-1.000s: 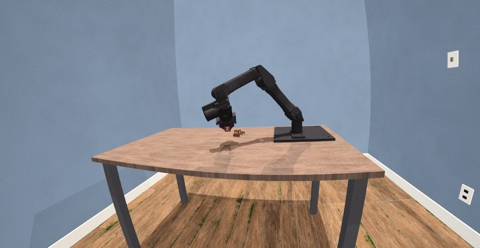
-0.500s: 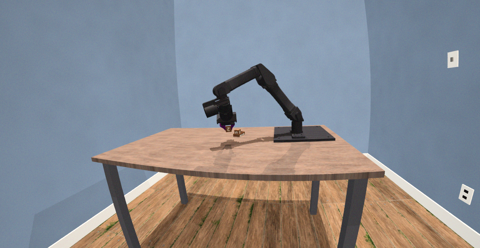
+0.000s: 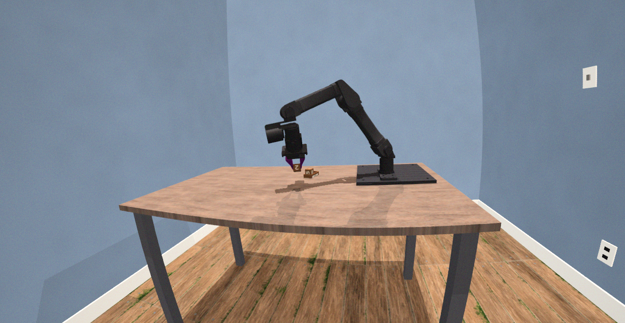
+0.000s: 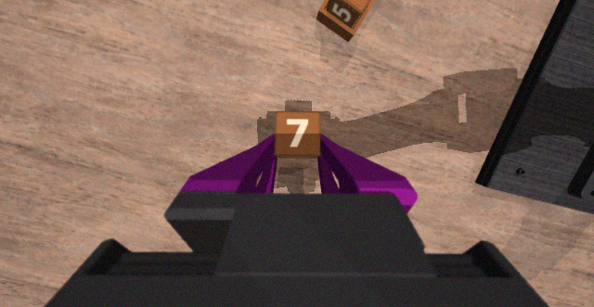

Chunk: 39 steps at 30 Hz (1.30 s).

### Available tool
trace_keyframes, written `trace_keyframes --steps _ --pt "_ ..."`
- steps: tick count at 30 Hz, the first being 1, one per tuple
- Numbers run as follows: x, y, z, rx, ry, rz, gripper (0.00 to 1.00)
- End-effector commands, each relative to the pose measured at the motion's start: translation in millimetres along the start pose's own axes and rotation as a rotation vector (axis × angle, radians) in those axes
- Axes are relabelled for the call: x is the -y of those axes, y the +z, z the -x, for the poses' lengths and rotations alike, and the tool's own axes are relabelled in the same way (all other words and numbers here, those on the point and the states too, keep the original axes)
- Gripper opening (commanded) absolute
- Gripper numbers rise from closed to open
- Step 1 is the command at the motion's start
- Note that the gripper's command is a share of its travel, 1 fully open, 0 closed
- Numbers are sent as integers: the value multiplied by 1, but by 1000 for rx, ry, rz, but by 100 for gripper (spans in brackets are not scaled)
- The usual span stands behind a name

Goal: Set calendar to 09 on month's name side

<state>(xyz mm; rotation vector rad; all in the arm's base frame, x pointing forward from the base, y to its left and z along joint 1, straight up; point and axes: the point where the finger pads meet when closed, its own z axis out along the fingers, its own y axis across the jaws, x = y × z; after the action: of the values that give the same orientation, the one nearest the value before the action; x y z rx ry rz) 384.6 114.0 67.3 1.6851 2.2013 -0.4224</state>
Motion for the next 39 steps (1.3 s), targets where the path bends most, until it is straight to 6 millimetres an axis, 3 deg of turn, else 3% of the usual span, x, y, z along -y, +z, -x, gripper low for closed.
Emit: trace_keyframes --steps 1,12,20,29,39 --pt "-3 -11 8 -107 6 31 27" --pt "-4 -12 9 -205 3 37 27" --pt "-4 -11 10 -419 -2 36 27" --pt "-4 -11 11 -465 -3 38 27" --pt "-4 -10 12 -679 -8 36 27"
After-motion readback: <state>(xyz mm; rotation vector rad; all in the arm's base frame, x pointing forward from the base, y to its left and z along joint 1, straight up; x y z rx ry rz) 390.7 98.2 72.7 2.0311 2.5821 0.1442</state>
